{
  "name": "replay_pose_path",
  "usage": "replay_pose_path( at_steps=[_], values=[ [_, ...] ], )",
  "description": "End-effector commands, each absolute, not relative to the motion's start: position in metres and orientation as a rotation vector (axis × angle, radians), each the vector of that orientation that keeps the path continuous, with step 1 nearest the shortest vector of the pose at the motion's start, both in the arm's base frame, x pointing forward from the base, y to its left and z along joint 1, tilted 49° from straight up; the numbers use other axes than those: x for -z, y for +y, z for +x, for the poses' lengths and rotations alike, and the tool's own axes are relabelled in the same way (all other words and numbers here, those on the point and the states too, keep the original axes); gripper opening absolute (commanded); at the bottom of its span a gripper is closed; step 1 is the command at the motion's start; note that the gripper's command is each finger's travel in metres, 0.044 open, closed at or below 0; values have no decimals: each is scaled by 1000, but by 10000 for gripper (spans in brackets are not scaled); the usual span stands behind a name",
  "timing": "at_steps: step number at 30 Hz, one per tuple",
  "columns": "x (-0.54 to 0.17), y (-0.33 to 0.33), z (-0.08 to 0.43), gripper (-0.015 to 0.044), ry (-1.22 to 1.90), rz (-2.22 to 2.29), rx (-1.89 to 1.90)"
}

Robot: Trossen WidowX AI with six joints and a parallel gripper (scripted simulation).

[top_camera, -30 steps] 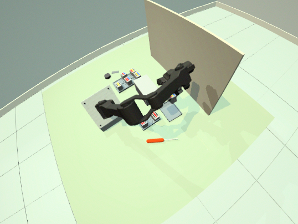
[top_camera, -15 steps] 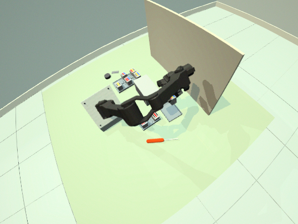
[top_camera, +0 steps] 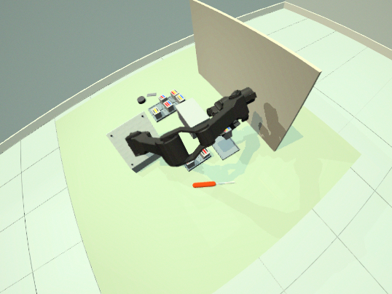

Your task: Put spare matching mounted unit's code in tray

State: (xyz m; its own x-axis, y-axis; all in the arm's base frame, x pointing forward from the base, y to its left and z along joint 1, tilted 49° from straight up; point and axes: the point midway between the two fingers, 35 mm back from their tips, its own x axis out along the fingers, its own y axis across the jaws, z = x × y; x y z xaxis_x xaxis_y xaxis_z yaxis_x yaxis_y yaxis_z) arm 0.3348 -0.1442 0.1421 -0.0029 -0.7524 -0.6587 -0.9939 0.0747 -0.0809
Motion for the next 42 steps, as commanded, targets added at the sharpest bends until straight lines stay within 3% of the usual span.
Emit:
replay_pose_path(
  at_steps=[1, 42],
  values=[
    [-138, -147, 333, 0, 1808, -1728, -578],
    [-116, -176, 329, 0, 1813, -1735, -570]
  ],
)
